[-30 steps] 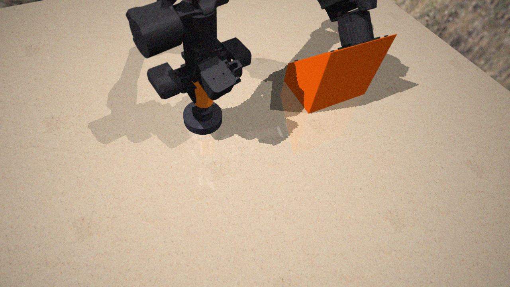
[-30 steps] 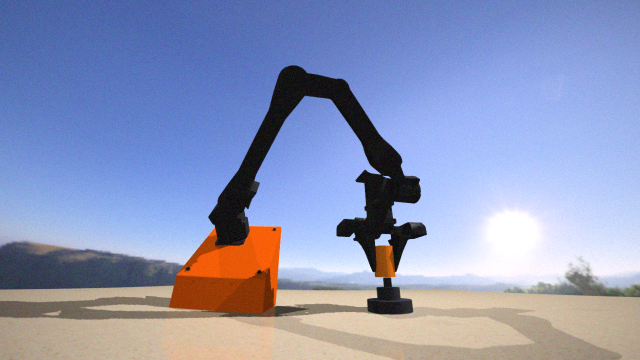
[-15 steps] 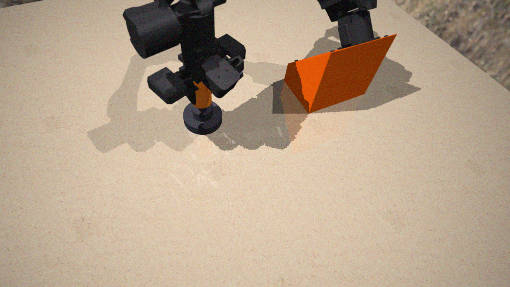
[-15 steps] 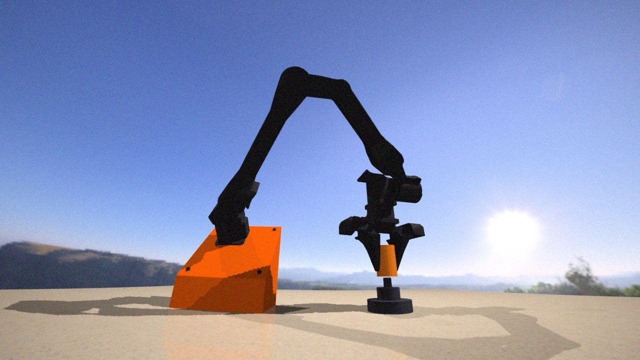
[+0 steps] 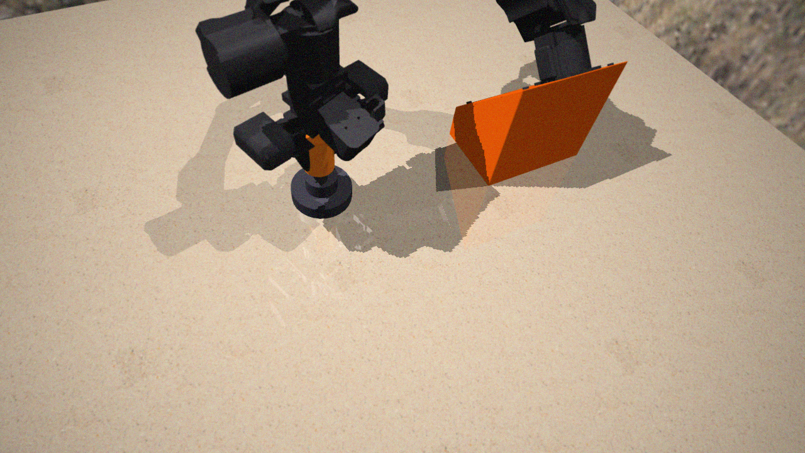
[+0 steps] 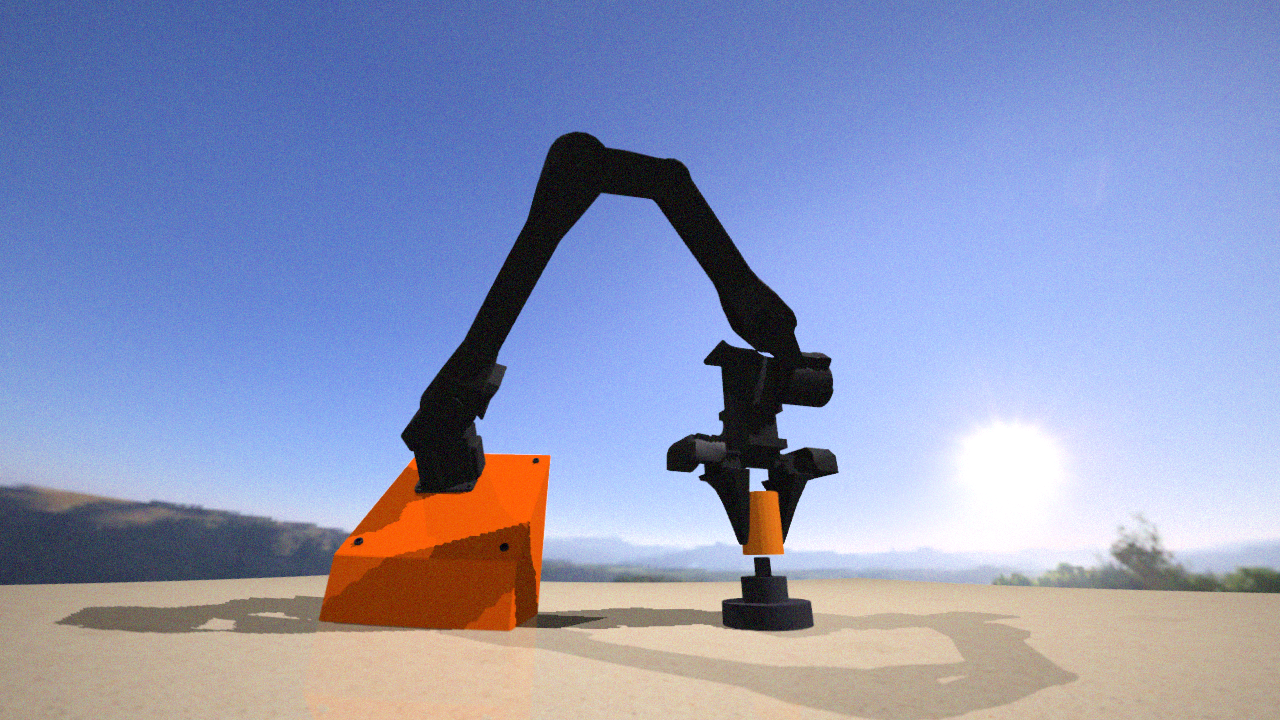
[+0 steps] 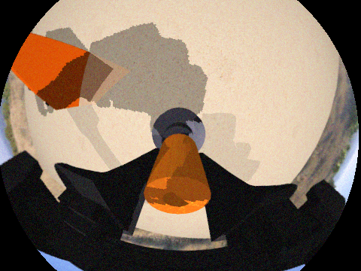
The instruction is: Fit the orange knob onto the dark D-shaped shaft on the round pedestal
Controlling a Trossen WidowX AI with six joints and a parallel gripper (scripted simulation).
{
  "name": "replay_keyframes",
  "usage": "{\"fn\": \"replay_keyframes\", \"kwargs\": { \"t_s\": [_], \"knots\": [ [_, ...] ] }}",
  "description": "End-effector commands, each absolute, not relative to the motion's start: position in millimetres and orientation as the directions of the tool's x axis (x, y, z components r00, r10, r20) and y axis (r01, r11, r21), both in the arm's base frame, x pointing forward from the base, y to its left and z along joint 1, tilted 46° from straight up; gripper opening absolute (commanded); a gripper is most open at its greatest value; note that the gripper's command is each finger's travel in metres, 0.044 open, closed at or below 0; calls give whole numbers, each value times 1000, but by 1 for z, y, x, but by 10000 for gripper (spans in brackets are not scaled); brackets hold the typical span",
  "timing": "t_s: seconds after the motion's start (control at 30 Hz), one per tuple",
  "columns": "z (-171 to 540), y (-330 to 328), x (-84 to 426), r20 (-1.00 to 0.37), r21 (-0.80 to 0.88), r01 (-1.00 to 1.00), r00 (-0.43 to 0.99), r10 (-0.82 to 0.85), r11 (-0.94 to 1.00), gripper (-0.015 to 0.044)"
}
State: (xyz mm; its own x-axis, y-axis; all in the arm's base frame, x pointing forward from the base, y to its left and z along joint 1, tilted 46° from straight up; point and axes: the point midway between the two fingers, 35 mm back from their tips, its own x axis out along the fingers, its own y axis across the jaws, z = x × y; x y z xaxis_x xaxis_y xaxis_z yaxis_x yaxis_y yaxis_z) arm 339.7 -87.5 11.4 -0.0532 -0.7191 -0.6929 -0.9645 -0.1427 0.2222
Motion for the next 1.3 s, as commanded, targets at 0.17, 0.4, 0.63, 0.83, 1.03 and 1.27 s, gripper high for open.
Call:
{"fn": "replay_keyframes", "kwargs": {
  "t_s": [0.17, 0.4, 0.63, 0.83, 1.03, 1.27],
  "knots": [
    [12, -86, 338, -692, 217, -965, -46, -721, -148, 0],
    [11, -87, 336, -692, 217, -965, -46, -721, -148, 0],
    [10, -89, 336, -692, 217, -965, -46, -721, -147, 0],
    [10, -89, 337, -692, 217, -965, -46, -721, -147, 0],
    [13, -86, 338, -692, 217, -965, -46, -721, -148, 0],
    [14, -85, 338, -692, 329, -908, -46, -721, -259, 0]
  ]
}}
